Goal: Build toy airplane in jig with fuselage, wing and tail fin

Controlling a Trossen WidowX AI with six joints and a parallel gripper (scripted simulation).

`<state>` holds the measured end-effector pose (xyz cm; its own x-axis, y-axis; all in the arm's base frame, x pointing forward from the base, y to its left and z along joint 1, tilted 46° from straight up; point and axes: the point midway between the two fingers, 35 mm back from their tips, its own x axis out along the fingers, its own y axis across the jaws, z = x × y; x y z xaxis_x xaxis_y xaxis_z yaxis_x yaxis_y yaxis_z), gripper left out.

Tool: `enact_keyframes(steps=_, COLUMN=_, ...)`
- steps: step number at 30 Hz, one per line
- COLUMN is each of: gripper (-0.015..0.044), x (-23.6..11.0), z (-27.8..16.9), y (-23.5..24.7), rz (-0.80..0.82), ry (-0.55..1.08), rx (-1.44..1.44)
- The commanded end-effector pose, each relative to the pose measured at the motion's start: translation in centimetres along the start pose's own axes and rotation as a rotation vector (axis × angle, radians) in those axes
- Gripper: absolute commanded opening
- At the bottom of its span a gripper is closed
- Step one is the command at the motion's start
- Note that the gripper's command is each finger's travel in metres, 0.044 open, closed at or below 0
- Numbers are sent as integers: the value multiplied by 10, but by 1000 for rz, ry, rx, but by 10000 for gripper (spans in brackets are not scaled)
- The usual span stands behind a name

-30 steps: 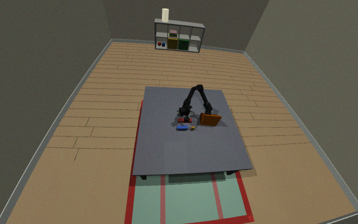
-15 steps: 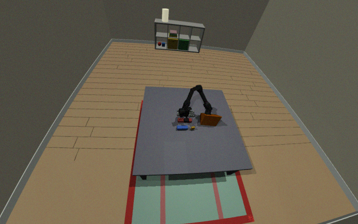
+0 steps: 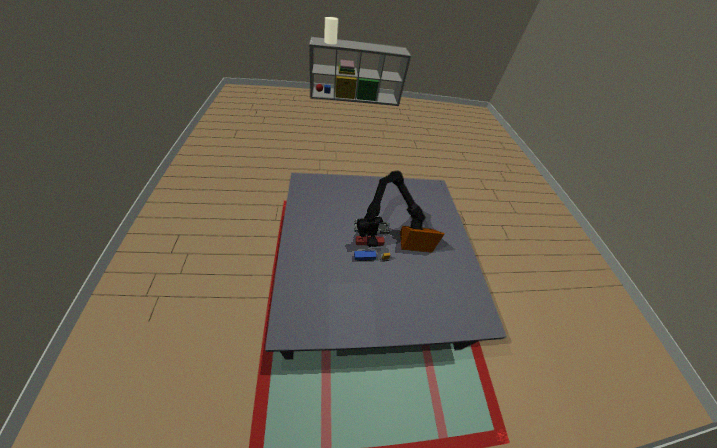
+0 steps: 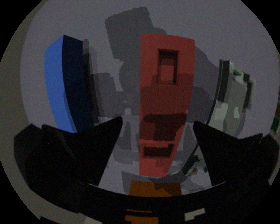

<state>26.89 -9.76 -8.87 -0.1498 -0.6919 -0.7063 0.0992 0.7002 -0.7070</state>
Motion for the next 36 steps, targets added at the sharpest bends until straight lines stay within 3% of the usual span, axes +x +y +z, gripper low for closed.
enact_keyframes(steps=1, gripper=440, x=8, z=-3, y=0, rz=-6, ry=7, rx=-8)
enact_keyframes(steps=6, gripper=440, x=13, z=-4, y=-1, rz=-7, ry=8, rx=-8)
enact_keyframes(steps=15, gripper=204, x=13, z=-4, y=-1, rz=-7, ry=8, rx=-8)
enact_keyframes(steps=22, gripper=157, x=13, z=-4, y=-1, rz=-7, ry=8, rx=-8)
enact_keyframes(steps=28, gripper=0, x=4, z=-1, y=1, rz=-4, ry=6, rx=-9)
enact_keyframes(steps=36, gripper=0, x=-19, z=3, y=3, rz=3, ry=4, rx=-9)
